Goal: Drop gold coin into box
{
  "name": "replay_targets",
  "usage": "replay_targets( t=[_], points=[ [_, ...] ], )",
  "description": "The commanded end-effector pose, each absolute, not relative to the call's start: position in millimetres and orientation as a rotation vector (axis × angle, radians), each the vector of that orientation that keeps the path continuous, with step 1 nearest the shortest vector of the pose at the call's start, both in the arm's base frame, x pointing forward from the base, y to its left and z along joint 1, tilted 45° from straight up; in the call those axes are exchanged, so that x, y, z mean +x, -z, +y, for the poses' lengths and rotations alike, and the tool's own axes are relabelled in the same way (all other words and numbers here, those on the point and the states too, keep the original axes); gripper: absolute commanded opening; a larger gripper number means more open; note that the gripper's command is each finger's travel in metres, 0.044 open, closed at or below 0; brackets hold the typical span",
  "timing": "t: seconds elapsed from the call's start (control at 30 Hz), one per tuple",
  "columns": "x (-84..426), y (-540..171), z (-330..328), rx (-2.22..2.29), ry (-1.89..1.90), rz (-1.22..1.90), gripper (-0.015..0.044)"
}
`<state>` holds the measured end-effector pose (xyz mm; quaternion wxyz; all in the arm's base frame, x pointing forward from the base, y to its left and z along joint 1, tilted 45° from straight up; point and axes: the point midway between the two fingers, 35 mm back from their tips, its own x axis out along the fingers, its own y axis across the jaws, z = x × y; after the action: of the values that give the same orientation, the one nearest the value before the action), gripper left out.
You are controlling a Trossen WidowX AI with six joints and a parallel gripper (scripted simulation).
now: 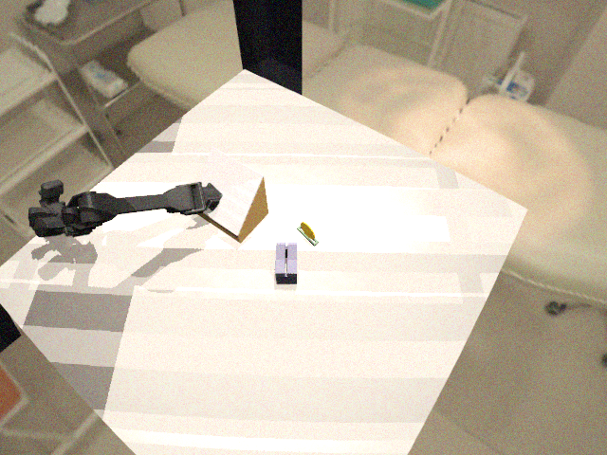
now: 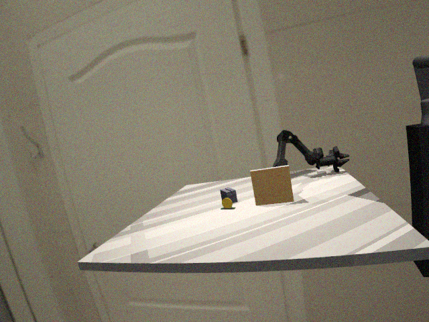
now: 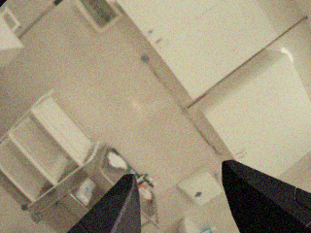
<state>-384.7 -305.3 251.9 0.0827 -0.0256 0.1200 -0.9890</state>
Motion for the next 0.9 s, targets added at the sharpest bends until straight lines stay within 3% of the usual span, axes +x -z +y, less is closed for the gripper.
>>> replay_targets(
  t=[0.0, 0.4, 0.87],
  points=[
    [-351.8, -284.0, -338.1, -0.131, 2.829, 0.221, 0.0161],
    [-227.7, -350.9, -413.4, -0.18, 2.458, -0.05, 0.0161],
    [-35.0, -391.3, -462.4, -0.12, 1.981, -0.157, 0.0161]
  ],
)
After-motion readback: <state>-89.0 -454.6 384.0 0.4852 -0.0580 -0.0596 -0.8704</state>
